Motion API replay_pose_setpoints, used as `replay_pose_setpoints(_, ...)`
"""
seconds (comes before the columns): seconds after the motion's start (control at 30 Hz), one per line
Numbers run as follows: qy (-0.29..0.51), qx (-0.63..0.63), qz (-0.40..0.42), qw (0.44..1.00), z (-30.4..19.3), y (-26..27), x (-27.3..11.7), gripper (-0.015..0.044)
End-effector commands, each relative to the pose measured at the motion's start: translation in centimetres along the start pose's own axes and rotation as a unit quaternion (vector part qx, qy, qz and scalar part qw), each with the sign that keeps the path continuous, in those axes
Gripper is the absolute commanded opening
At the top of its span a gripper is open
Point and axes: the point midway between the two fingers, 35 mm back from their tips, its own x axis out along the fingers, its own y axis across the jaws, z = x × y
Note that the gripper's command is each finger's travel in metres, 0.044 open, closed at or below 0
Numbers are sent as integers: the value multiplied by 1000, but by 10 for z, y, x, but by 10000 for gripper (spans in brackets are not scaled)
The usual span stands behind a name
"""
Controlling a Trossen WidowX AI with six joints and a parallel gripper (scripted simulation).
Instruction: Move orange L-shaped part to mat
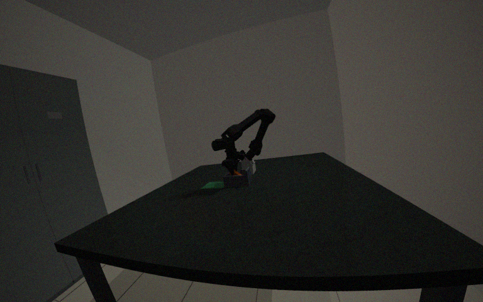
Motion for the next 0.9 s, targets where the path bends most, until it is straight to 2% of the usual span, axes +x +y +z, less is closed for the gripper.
replay_pose_setpoints(0.0,0,0,0,1000,0,0,0,254)
replay_pose_setpoints(0.13,0,0,0,1000,0,0,0,149)
replay_pose_setpoints(0.47,0,0,0,1000,0,0,0,82)
replay_pose_setpoints(0.57,0,0,0,1000,0,0,0,3)
replay_pose_setpoints(0.87,0,1,0,1000,0,0,-4,0)
